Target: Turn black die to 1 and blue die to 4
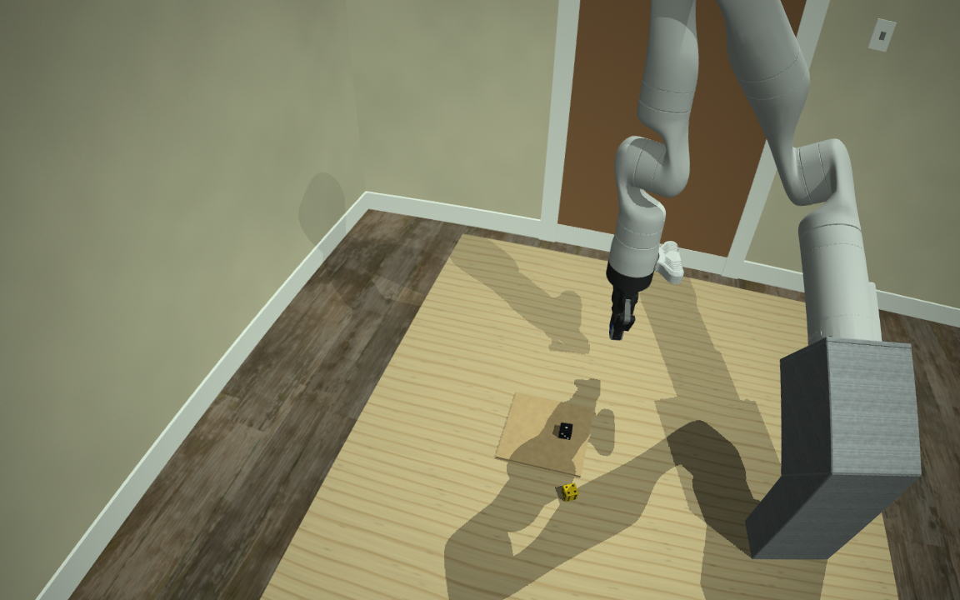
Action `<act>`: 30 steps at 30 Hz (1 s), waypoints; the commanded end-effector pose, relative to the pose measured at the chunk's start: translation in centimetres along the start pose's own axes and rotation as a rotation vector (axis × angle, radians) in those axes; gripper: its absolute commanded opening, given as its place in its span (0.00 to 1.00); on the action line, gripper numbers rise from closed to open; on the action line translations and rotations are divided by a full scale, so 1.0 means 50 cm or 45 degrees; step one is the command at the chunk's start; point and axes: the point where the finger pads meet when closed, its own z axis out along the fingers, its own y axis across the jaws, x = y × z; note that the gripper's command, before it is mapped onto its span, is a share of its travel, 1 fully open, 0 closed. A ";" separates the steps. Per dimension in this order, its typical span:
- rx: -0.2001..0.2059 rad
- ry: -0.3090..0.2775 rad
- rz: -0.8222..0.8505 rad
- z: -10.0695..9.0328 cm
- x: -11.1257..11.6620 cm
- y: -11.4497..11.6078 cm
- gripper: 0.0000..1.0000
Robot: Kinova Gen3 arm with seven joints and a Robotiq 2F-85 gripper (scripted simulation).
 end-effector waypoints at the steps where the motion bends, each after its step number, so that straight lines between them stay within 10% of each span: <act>1: -0.016 -0.013 0.006 -0.013 -0.007 0.005 0.15; 30: -0.016 -0.013 0.004 -0.031 -0.007 0.005 0.15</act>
